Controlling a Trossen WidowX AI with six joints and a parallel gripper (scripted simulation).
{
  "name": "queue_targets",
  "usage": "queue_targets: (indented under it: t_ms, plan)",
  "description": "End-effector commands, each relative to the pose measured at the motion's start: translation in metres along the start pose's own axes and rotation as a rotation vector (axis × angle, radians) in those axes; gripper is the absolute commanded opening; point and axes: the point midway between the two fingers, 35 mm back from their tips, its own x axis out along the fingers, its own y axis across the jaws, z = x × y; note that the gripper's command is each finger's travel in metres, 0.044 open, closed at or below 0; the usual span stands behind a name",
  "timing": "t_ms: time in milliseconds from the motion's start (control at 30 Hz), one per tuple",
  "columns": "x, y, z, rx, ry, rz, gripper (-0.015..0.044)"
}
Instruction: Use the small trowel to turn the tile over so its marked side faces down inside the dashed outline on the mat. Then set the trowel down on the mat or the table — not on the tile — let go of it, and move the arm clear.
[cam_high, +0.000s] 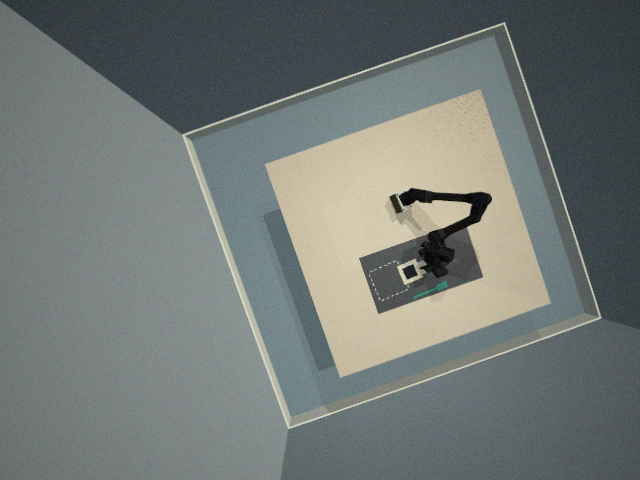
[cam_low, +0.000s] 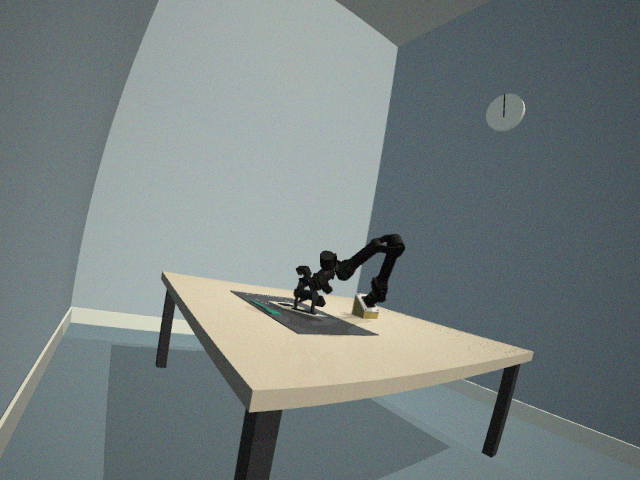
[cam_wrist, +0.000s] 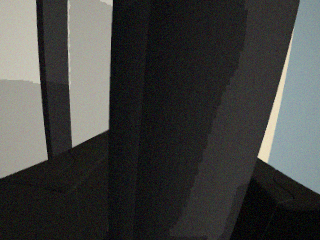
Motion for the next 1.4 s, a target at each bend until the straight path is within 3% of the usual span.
queue_targets:
  t_ms: [0,1367]
  plan:
    - [-0.002,-0.001,-0.011,0.006,0.018,-0.008,0.0000]
    - [-0.038,-0.044,-0.030,-0.076,0.088,-0.007,0.0000]
